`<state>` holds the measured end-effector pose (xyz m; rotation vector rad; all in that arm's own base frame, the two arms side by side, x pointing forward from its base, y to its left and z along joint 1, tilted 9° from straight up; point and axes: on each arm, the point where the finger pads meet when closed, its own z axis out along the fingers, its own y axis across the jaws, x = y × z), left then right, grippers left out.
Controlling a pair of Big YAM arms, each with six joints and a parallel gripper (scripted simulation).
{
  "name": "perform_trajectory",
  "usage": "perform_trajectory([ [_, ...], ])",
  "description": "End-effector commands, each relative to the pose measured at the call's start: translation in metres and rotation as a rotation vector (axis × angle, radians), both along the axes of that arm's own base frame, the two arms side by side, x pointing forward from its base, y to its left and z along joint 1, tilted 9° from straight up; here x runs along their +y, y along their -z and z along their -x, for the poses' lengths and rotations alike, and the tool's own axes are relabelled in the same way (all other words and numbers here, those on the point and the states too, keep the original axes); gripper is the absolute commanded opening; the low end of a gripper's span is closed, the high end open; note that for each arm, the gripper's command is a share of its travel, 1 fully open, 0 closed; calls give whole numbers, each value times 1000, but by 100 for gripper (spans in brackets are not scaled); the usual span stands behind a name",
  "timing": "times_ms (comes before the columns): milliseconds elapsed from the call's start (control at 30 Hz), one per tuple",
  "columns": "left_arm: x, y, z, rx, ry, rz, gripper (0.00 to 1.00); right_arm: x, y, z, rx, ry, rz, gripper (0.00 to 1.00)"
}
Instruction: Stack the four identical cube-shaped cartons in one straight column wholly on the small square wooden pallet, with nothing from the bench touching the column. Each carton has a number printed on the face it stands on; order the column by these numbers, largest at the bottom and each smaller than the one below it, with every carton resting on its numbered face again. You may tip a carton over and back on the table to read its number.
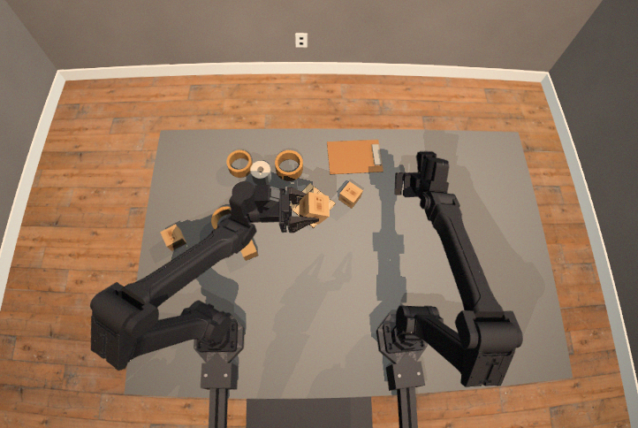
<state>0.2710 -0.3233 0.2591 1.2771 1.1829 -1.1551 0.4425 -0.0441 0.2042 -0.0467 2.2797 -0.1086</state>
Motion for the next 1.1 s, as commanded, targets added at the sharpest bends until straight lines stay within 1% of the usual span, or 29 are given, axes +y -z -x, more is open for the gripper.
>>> perform_trajectory([
  [0, 3, -7, -12, 4, -5, 68, 54, -4, -31, -14, -58, -1, 15, 100],
  [100, 4, 0, -8, -2, 15, 81, 54, -4, -31, -14, -58, -1, 15, 100],
  [200, 2, -8, -12, -46, 26, 97, 54, -4, -31, -14, -58, -1, 15, 100],
  [267, 2, -6, -13, -39, 24, 91, 54, -4, -31, -14, -58, -1, 15, 100],
  [300, 3, -13, -10, -57, 25, 99, 54, -4, -31, -14, -58, -1, 15, 100],
  [433, 3, -13, -10, -57, 24, 100, 54, -4, -31, -14, -58, -1, 15, 100],
  [467, 3, -31, -12, -90, 29, 116, 54, -4, -31, -14, -58, -1, 15, 100],
  [533, 4, -34, -13, -79, 28, 115, 54, -4, -36, -12, -68, 6, 7, 100],
  [600, 4, -34, -13, -79, 26, 116, 54, -1, -35, -8, -59, 30, -41, 100],
  [667, 2, -28, -15, -66, 26, 109, 54, 6, -35, -2, -57, 51, -125, 100],
  [733, 2, -28, -15, -66, 26, 109, 54, 19, -37, 6, -54, 51, -240, 100],
  [800, 2, -28, -15, -66, 26, 109, 54, 38, -39, 16, -47, 33, -376, 100],
  [833, 2, -28, -15, -66, 26, 109, 54, 47, -25, 27, -21, 31, -438, 100],
  [867, 2, -28, -15, -68, 26, 109, 54, 56, -30, 28, -40, 17, -494, 100],
  [933, 2, -28, -15, -68, 26, 109, 54, 56, -30, 28, -40, 17, -494, 100],
  [1067, 2, -28, -15, -69, 26, 109, 54, 92, -34, 47, -22, -17, -745, 100],
])
